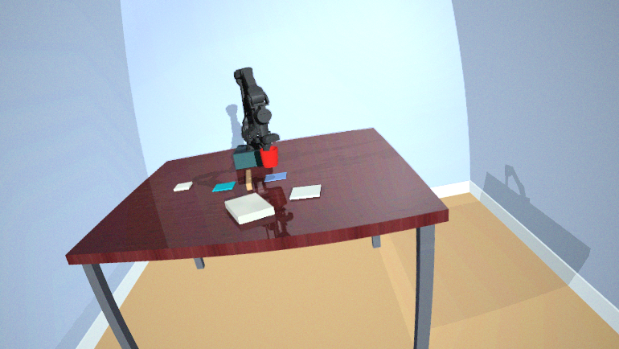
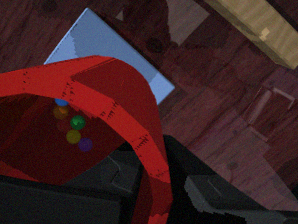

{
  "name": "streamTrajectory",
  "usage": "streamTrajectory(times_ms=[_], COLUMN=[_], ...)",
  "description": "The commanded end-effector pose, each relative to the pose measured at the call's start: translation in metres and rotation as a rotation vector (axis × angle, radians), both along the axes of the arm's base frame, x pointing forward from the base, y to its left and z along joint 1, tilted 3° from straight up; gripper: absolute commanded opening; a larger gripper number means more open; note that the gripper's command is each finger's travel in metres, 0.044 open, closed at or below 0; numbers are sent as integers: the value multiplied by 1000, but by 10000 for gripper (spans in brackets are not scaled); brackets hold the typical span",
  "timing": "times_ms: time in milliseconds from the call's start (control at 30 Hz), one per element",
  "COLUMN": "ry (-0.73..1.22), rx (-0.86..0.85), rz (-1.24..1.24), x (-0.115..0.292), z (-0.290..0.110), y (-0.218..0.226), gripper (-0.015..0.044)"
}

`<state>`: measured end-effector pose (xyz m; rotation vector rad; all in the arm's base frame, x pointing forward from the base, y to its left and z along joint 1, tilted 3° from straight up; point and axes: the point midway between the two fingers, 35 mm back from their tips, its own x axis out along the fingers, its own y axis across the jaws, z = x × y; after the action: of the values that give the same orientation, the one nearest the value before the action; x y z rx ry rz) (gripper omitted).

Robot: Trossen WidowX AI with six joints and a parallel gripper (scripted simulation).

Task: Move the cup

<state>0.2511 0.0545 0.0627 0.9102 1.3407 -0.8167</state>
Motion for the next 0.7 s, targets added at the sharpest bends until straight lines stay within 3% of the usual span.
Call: streamTrajectory(times_ms=[0,667], ry=[-6,-7], rx=[1,-4], rz=[4,2], x=[1,2], z=[1,0], y=[-6,-43], gripper=[0,0])
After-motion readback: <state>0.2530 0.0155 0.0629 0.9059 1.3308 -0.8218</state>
